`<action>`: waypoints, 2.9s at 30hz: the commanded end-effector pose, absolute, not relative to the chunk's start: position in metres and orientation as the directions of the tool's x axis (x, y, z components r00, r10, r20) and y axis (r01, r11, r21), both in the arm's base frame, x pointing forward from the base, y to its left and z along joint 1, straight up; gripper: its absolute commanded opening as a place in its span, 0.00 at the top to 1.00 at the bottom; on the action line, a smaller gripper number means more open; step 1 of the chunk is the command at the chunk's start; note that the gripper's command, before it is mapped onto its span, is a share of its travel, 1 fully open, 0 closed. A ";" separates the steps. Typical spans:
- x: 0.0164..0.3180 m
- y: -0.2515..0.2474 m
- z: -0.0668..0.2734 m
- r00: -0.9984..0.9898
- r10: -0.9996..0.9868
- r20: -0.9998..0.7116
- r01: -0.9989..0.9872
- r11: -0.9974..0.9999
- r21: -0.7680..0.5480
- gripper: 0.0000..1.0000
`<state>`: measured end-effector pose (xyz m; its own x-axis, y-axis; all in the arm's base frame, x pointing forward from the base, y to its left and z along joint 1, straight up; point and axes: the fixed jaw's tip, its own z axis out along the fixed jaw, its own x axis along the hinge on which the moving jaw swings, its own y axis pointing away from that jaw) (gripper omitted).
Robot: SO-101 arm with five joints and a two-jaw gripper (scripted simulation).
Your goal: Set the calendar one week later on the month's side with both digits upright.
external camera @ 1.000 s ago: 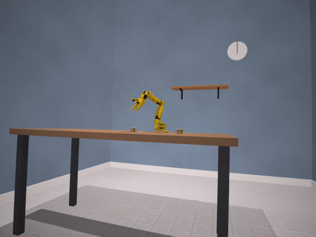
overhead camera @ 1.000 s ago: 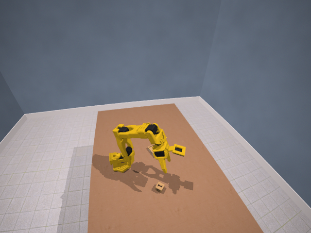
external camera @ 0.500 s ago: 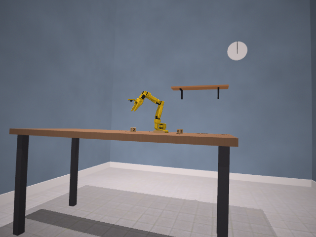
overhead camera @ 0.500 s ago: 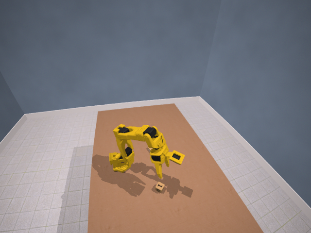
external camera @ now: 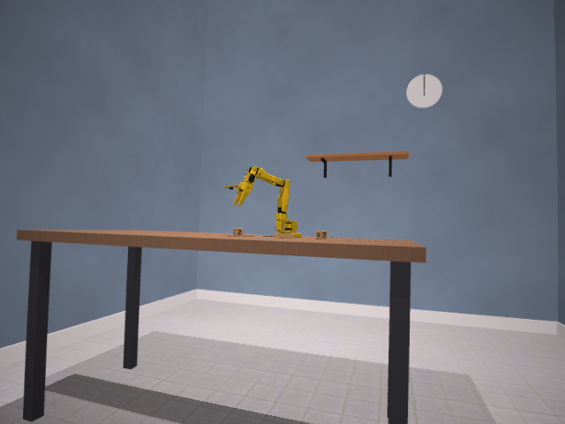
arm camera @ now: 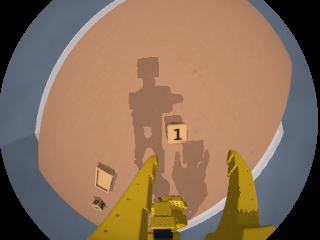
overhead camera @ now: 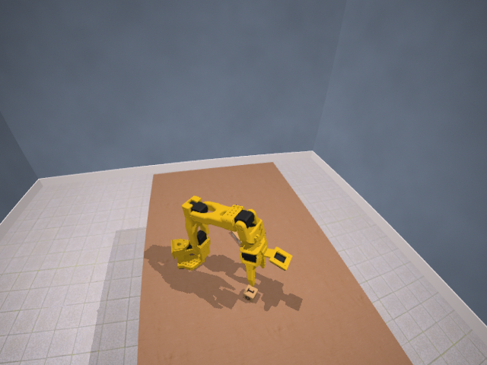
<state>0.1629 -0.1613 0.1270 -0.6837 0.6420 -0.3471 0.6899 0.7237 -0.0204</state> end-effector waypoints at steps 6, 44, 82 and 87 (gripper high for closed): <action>0.165 -0.166 0.096 -0.700 0.682 -0.210 0.699 0.715 -0.010 0.65; 0.158 -0.163 0.065 -0.703 0.710 -0.052 0.711 0.703 -0.002 0.65; 0.160 -0.165 0.039 -0.702 0.710 -0.052 0.711 0.703 -0.002 0.65; 0.160 -0.165 0.033 -0.702 0.710 -0.052 0.711 0.703 -0.002 0.65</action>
<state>0.1580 -0.1607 0.0309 -0.7141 0.6998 -0.0182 0.6999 0.7142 -0.0020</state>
